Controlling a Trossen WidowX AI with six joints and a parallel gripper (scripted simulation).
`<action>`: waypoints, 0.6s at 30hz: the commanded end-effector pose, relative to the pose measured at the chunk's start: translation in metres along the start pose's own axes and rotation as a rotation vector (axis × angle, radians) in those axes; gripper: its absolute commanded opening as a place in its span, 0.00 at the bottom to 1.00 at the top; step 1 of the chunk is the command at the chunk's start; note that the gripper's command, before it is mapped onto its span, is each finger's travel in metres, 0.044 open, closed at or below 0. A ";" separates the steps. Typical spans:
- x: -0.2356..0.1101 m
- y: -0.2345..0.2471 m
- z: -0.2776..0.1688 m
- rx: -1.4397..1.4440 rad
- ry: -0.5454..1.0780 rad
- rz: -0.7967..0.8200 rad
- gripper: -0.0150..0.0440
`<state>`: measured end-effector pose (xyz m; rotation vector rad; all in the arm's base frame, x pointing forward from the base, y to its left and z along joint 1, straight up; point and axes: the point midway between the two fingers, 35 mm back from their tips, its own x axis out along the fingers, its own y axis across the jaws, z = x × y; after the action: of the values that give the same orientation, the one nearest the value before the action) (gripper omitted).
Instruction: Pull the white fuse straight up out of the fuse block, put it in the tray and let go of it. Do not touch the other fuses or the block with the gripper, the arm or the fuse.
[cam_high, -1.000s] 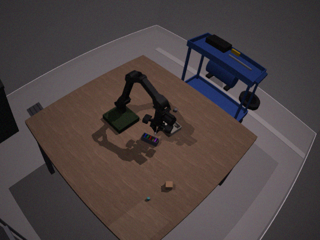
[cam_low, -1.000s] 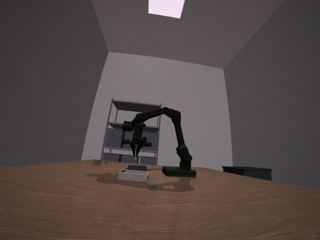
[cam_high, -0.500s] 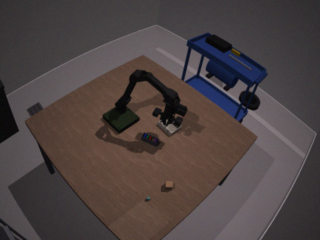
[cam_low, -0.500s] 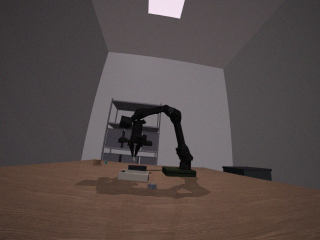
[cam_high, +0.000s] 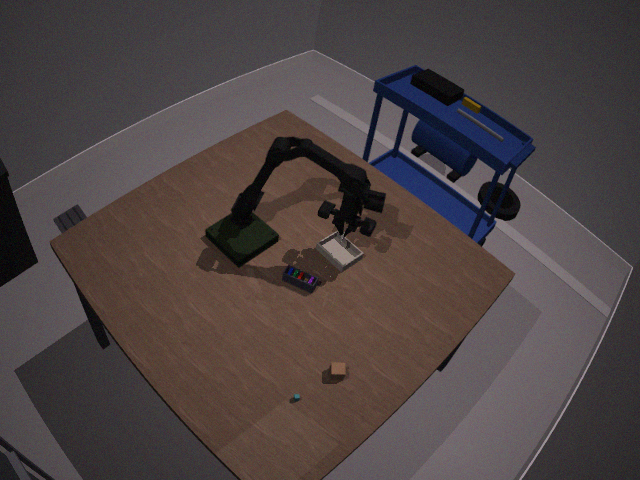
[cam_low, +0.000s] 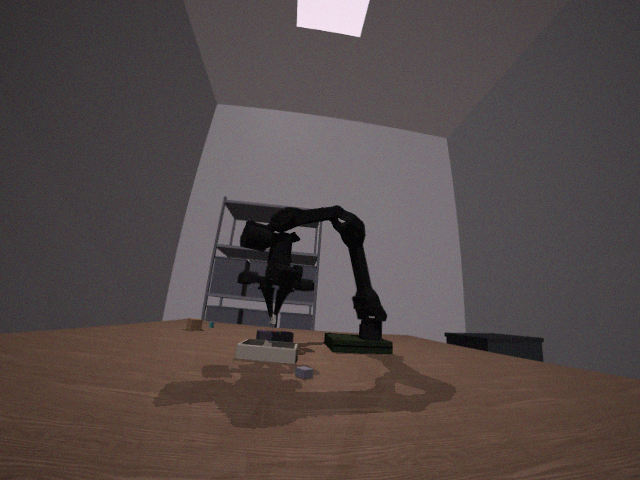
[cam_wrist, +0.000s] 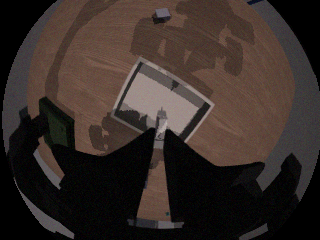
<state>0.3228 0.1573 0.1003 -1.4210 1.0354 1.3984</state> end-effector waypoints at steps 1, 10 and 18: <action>0.000 -0.001 0.001 0.012 -0.004 -0.001 0.25; 0.014 -0.002 0.001 0.012 -0.004 -0.001 0.25; 0.027 -0.001 0.001 0.012 -0.004 -0.001 0.25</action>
<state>0.3252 0.1587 0.0775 -1.4154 1.0376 1.3903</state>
